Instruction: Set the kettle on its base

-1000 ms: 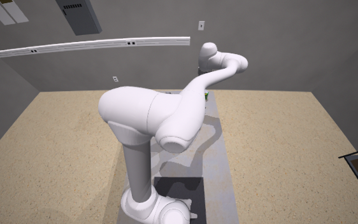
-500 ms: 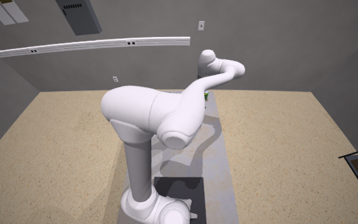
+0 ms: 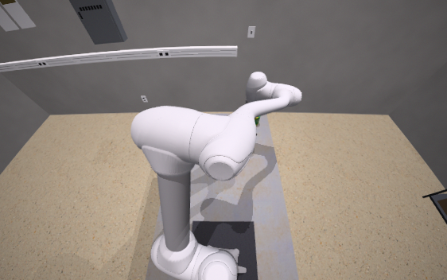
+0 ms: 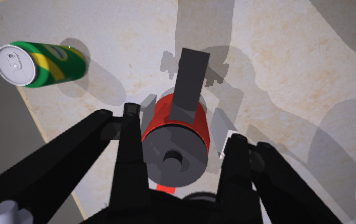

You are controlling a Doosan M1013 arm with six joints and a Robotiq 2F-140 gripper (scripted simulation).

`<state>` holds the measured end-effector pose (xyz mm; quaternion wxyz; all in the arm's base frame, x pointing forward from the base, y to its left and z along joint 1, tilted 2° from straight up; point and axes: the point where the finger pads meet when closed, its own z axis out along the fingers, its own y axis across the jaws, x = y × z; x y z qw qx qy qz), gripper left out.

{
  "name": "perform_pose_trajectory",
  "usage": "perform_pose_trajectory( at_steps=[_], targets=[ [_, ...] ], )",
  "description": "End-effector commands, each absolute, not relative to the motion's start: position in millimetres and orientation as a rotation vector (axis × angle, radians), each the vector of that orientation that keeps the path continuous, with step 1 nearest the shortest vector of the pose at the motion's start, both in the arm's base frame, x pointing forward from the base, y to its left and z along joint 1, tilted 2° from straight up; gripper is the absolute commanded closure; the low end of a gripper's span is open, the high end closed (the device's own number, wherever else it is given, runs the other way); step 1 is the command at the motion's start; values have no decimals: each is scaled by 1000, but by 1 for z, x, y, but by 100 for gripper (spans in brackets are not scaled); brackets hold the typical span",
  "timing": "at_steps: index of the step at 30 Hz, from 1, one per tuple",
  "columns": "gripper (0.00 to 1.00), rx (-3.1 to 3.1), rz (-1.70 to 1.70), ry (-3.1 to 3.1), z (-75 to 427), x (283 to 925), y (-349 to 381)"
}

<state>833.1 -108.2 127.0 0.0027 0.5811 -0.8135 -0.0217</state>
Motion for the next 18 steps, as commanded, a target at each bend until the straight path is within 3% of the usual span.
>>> perform_pose_trajectory(
  at_steps=[1, 18],
  targets=[
    [48, 1824, -65, -2552, 121, 833, -108],
    [48, 1824, -65, -2552, 119, 833, -108]
  ],
)
